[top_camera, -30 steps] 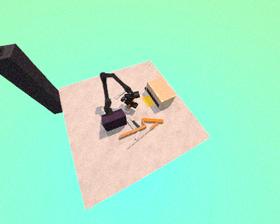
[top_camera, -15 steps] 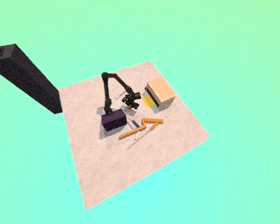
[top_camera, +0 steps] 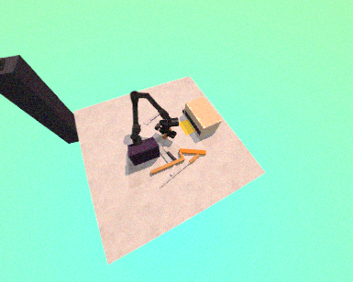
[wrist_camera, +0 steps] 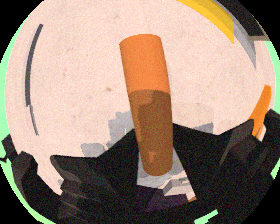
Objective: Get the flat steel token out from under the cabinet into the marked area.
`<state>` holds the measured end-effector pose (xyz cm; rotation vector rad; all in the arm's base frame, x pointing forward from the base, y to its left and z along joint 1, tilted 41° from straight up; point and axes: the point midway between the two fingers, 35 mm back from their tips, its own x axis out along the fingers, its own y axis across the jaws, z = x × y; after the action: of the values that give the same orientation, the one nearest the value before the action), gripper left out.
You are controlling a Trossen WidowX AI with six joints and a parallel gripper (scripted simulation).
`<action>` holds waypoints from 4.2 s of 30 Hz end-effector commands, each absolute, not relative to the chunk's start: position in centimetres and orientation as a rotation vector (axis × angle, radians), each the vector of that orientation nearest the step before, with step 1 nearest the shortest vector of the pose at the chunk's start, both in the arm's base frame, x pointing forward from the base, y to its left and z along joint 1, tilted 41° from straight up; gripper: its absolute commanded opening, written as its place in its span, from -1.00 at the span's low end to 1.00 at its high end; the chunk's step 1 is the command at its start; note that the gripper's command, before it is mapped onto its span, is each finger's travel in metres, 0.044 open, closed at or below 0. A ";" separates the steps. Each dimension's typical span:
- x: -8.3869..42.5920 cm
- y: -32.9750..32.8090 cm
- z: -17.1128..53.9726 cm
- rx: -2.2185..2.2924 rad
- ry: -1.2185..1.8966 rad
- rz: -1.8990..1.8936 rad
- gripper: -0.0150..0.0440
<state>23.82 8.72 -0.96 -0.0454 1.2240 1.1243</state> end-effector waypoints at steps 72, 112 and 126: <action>24.4 2.1 -6.5 -0.049 1.222 1.115 -0.49; 23.7 0.1 -8.1 0.031 1.280 1.049 -0.49; 23.7 0.1 -8.1 0.115 1.337 0.977 -0.49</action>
<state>23.60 0.14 -8.15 0.0921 1.3268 0.9973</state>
